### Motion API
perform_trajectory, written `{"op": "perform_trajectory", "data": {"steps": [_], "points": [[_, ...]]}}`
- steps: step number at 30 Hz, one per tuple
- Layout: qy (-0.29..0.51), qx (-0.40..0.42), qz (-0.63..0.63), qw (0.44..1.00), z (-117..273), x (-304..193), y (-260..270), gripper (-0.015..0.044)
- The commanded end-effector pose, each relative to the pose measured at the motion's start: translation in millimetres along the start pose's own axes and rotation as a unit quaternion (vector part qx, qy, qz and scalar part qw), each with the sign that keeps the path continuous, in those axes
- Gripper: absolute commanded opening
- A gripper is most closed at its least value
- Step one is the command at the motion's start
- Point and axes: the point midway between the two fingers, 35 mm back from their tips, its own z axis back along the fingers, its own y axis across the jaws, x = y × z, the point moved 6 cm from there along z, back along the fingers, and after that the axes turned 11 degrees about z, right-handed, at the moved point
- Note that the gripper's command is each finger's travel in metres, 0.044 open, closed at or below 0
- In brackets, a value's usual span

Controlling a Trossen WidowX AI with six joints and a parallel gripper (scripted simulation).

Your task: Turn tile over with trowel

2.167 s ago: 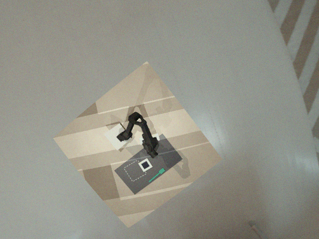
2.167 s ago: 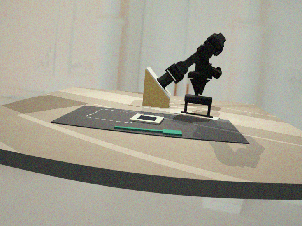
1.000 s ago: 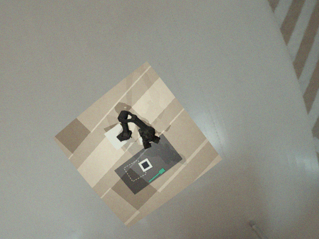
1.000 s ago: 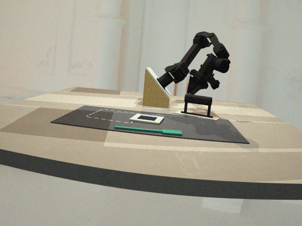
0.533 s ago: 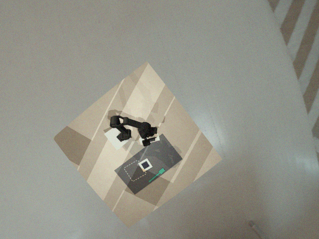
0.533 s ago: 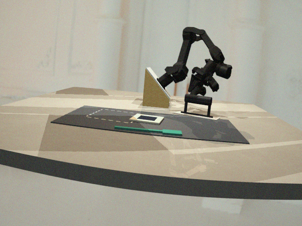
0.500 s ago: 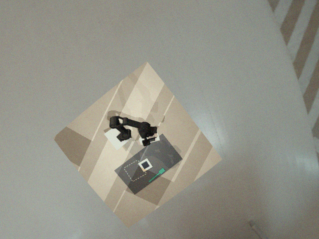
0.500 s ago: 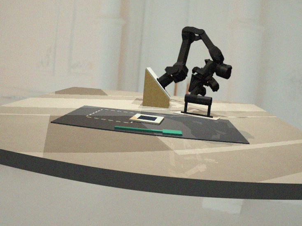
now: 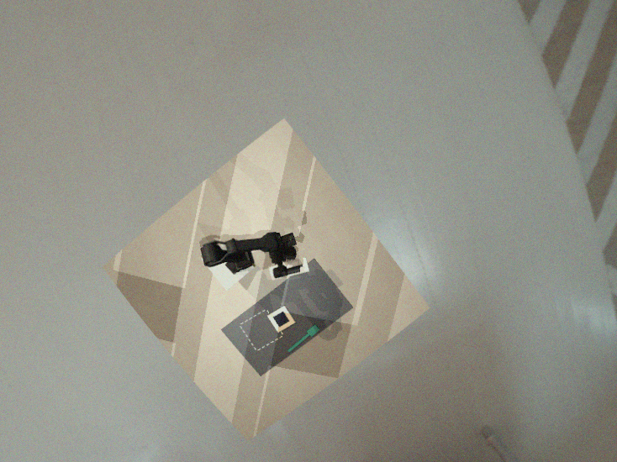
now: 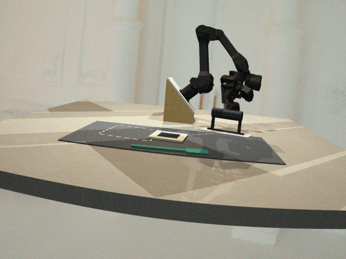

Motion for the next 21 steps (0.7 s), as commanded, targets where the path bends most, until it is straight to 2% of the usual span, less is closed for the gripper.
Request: {"op": "perform_trajectory", "data": {"steps": [1,21], "points": [[-0.01,-0.009,-0.012,1.0,1,0,0,0.03],[-0.007,-0.008,-0.012,1.0,-28,4,2,0.03]]}}
